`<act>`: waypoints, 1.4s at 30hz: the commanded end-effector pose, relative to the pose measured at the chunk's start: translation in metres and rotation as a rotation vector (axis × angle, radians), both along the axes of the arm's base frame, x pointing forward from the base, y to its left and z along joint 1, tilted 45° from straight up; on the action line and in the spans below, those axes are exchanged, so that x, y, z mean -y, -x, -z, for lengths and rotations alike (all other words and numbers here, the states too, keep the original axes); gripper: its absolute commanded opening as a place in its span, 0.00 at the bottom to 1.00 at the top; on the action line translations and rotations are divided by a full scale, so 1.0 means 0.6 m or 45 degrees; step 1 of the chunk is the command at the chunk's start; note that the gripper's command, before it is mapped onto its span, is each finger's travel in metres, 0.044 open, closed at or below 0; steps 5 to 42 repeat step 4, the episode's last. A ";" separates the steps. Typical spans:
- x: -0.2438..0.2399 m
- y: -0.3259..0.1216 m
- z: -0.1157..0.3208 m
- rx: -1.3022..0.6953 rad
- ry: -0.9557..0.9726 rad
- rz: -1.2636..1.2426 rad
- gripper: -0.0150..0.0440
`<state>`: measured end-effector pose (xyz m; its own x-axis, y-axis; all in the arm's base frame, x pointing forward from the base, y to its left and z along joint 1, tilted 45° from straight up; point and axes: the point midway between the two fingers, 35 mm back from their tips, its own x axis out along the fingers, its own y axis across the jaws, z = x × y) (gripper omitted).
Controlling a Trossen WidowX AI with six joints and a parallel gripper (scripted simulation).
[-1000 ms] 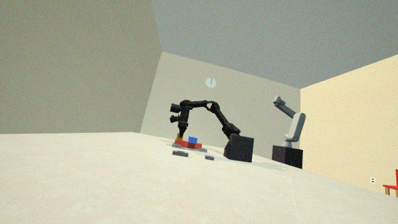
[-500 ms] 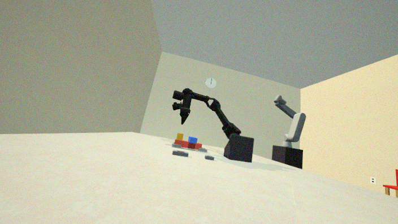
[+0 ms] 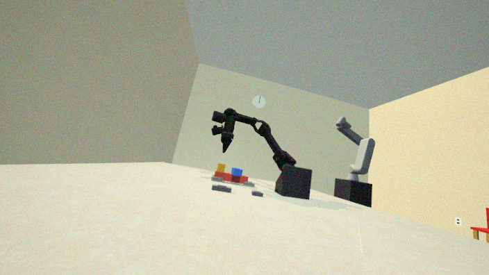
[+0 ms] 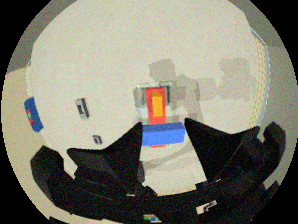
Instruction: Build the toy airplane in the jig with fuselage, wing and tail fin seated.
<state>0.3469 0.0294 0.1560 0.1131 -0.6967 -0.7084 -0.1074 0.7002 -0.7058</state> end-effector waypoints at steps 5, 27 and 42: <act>0.000 0.000 0.000 0.000 -0.004 0.006 0.69; 0.000 0.000 0.000 0.000 -0.004 0.006 0.69; 0.000 0.000 0.000 0.000 -0.004 0.006 0.69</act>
